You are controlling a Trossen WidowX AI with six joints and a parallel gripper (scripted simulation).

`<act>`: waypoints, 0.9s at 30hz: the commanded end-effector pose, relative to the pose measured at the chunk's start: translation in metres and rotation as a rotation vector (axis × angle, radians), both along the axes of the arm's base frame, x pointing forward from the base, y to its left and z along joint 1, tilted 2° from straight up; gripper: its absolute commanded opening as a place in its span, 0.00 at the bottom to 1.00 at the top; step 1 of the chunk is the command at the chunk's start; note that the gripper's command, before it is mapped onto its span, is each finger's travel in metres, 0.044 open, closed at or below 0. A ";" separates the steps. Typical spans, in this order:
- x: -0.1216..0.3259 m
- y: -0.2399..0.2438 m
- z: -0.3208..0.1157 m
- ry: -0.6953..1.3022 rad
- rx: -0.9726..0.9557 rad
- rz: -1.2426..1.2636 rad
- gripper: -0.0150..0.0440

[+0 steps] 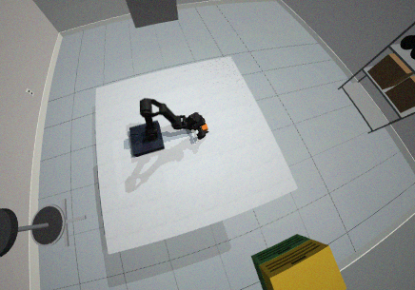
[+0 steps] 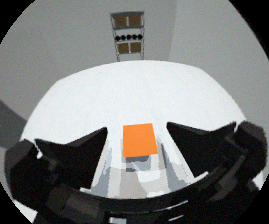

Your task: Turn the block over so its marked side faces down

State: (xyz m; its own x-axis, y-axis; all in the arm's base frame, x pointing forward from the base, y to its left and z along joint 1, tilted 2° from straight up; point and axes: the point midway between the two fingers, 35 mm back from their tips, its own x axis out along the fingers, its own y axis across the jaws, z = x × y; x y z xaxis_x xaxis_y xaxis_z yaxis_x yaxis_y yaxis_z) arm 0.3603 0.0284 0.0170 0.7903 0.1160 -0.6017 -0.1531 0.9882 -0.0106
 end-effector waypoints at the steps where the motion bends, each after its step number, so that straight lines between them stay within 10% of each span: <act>1: -0.008 -0.001 0.034 0.167 -0.035 -0.003 1.00; 27: -0.002 0.001 0.077 0.639 -0.104 -0.009 1.00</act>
